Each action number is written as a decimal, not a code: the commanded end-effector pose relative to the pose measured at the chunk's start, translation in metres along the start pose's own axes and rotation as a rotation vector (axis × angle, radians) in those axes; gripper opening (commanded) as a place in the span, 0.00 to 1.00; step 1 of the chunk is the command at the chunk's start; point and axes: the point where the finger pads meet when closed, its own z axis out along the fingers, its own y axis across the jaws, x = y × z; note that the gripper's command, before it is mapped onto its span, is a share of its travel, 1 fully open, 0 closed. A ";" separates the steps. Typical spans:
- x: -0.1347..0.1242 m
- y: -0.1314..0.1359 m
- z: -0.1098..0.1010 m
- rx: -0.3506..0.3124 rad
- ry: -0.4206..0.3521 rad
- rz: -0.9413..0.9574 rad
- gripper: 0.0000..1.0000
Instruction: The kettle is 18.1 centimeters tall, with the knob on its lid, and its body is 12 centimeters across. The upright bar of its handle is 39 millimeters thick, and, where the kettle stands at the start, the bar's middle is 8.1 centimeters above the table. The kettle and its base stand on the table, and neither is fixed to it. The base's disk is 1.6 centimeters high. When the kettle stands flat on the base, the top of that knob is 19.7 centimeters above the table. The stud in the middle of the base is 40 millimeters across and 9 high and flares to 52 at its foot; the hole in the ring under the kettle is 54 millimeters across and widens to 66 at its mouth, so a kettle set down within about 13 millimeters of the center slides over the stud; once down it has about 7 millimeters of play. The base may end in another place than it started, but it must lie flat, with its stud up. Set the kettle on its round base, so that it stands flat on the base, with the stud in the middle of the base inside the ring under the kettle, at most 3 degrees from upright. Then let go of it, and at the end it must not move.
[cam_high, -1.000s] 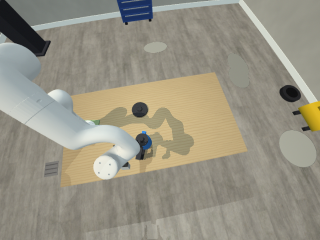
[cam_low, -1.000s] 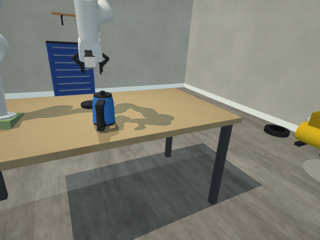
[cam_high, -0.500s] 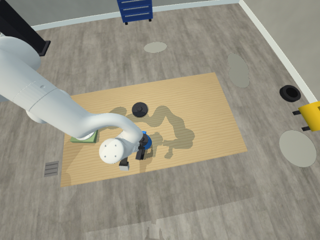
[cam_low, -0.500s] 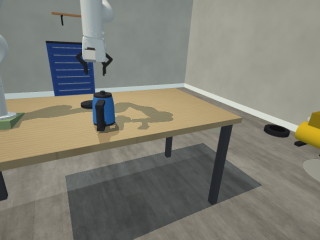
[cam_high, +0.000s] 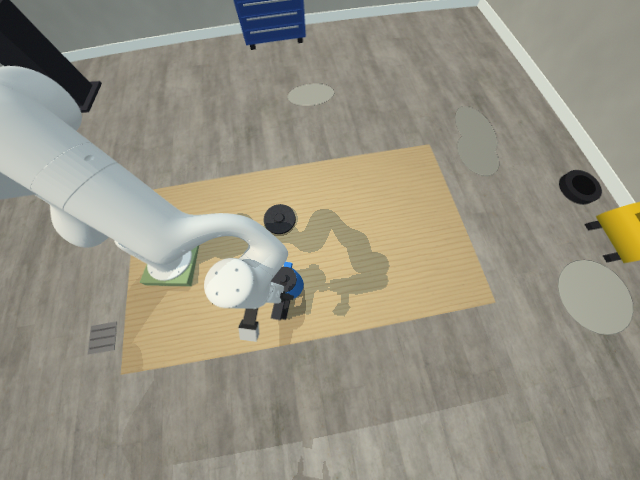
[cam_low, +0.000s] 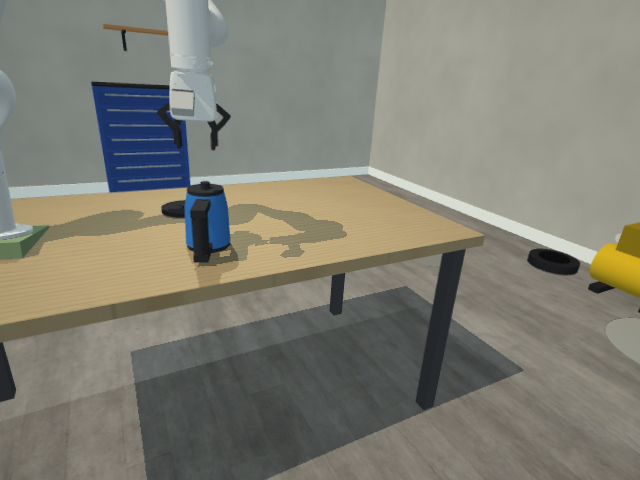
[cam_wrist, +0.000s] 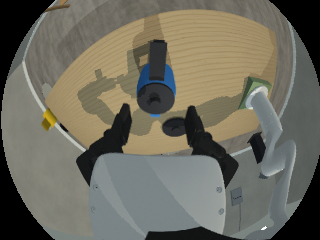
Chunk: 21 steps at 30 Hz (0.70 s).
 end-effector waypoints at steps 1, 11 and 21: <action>0.001 -0.003 -0.002 0.010 0.022 0.011 0.81; 0.001 -0.004 -0.002 0.013 0.027 0.014 0.81; 0.001 -0.004 -0.002 0.013 0.027 0.014 0.81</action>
